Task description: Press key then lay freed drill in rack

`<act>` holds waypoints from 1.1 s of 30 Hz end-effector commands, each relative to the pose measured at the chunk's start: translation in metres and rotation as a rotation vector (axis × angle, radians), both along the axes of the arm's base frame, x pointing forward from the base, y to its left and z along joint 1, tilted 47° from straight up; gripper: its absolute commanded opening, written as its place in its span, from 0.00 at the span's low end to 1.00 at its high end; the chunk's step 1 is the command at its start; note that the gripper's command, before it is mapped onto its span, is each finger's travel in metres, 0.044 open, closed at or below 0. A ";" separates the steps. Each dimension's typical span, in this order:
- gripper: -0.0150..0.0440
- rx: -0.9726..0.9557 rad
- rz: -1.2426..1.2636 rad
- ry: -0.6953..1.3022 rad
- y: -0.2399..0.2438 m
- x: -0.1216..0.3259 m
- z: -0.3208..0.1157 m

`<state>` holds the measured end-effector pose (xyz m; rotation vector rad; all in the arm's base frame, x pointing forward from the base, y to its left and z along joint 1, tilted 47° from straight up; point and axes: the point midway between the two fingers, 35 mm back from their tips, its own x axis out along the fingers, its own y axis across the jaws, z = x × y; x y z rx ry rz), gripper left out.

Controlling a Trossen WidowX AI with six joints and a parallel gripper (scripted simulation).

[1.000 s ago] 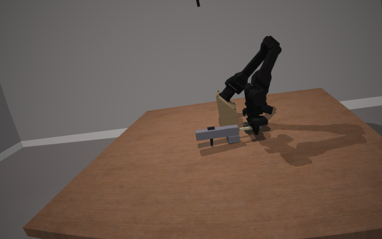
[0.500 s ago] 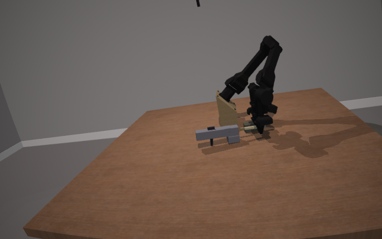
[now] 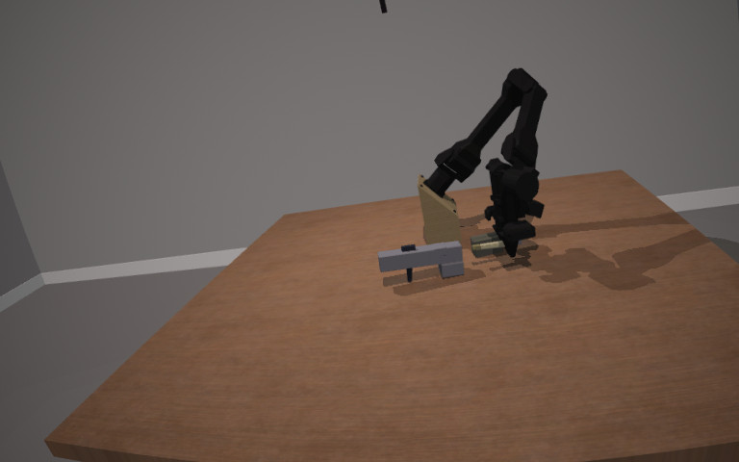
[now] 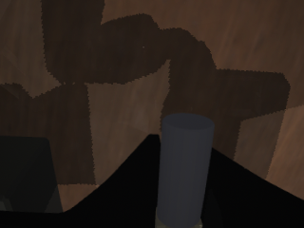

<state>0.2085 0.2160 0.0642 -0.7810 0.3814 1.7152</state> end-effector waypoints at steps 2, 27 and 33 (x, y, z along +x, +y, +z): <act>0.25 -0.002 -0.004 -0.003 -0.003 0.000 0.002; 0.25 -0.003 -0.004 -0.003 -0.013 0.000 0.009; 0.25 -0.003 -0.004 -0.003 -0.016 0.000 0.010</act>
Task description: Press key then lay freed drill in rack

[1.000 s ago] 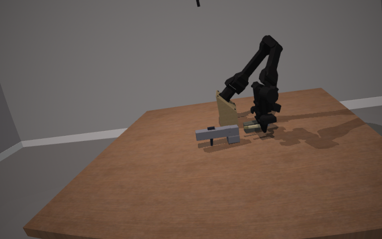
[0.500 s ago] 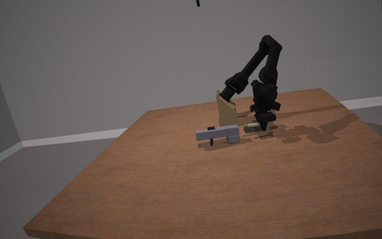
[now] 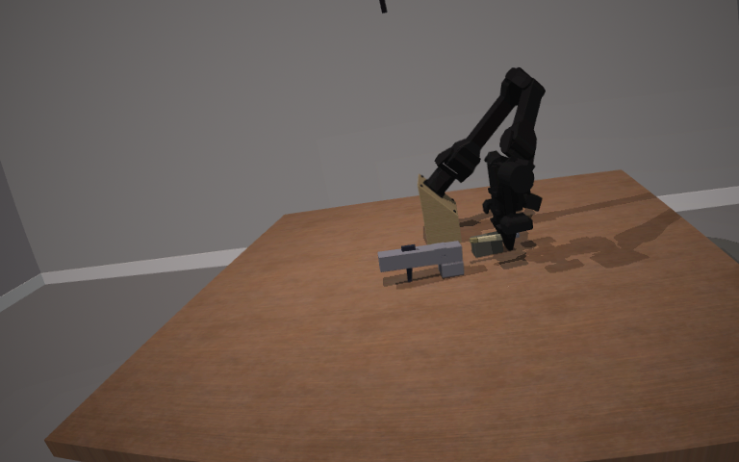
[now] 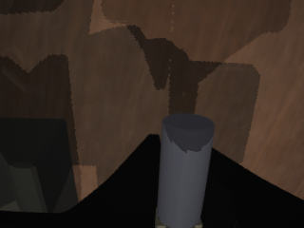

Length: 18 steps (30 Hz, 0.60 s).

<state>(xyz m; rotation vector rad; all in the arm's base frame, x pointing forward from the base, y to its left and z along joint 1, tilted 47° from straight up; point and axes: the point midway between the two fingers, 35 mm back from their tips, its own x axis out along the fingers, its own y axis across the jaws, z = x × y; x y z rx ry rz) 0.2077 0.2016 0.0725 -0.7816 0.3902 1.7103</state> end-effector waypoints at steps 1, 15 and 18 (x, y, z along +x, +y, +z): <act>0.25 0.003 0.002 -0.005 -0.002 0.001 0.002; 0.25 0.003 0.002 -0.005 -0.008 0.001 0.006; 0.25 0.003 0.002 -0.005 -0.009 0.001 0.007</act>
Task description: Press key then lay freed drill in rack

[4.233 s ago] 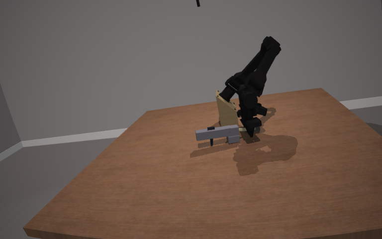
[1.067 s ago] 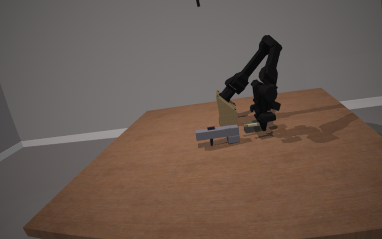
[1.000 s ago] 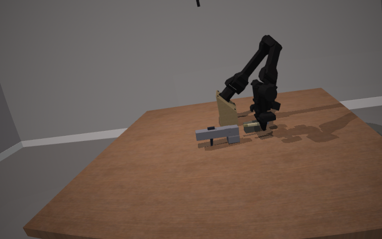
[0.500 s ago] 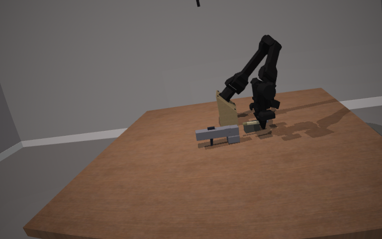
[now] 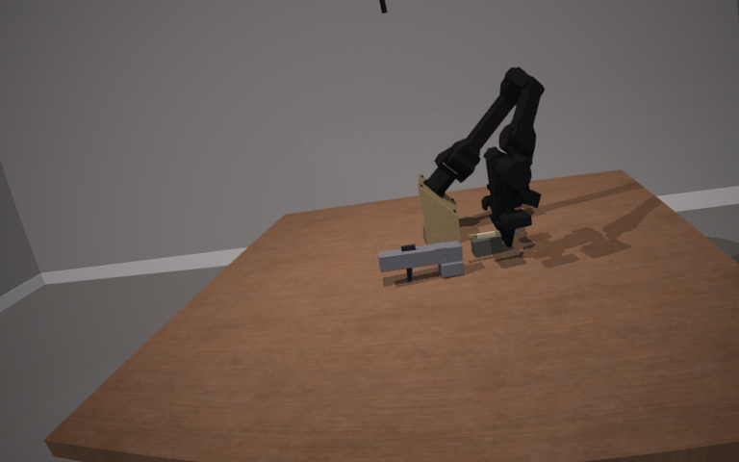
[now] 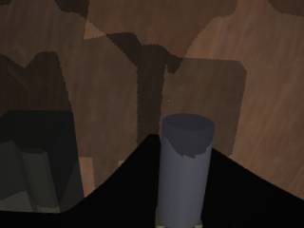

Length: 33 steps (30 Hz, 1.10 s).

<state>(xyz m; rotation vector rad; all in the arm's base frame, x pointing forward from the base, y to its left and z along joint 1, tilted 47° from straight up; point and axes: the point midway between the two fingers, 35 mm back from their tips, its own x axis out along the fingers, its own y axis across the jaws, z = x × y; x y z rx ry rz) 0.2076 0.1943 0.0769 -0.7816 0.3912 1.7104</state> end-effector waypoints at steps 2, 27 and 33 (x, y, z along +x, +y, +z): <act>0.25 0.003 0.002 -0.006 -0.002 0.001 0.003; 0.25 0.003 0.002 -0.006 -0.010 0.002 0.009; 0.25 0.003 0.002 -0.006 -0.012 0.003 0.011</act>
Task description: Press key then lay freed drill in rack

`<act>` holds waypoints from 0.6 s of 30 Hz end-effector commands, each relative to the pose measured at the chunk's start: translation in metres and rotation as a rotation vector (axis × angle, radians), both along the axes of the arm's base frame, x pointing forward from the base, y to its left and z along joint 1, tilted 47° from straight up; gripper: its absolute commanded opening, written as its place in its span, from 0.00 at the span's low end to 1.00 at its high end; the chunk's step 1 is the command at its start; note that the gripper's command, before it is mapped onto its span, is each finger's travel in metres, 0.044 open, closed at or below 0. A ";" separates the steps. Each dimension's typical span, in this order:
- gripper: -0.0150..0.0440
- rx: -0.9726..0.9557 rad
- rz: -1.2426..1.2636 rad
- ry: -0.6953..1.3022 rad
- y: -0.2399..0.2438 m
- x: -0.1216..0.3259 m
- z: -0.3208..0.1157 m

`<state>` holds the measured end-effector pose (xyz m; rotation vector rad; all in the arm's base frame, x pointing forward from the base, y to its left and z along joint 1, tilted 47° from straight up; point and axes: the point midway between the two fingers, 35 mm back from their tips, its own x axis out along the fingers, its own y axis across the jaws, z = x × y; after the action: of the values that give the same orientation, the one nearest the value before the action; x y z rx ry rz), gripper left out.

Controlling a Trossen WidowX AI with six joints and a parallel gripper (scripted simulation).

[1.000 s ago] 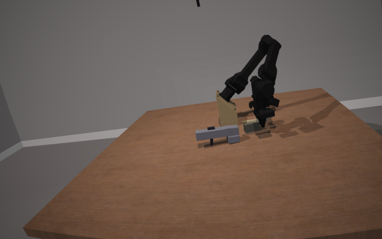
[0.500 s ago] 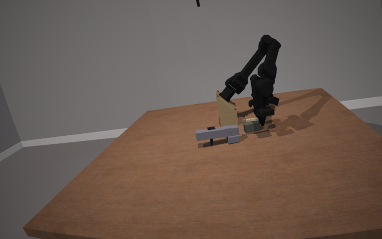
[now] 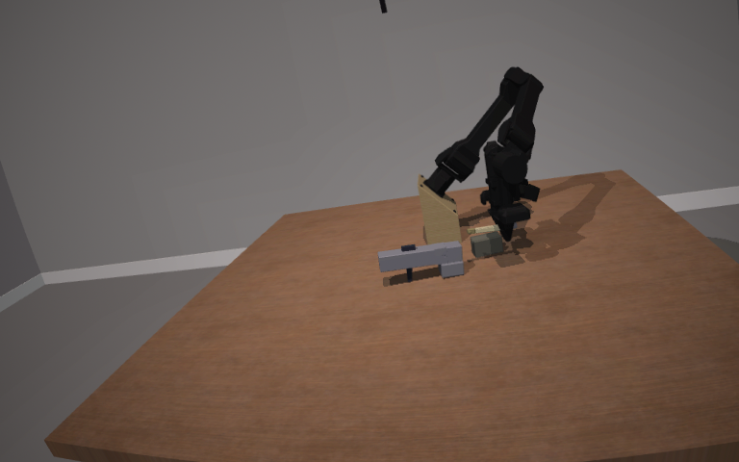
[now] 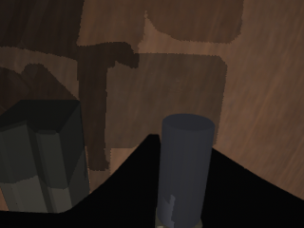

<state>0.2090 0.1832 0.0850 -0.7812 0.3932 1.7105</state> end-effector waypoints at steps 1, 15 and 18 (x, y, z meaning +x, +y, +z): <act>0.25 0.004 0.002 -0.007 -0.001 0.002 0.003; 0.25 0.004 0.002 -0.006 -0.005 -0.009 0.004; 0.25 0.004 0.002 -0.006 -0.005 -0.013 0.005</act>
<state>0.2023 0.1790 0.0896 -0.7871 0.3843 1.7082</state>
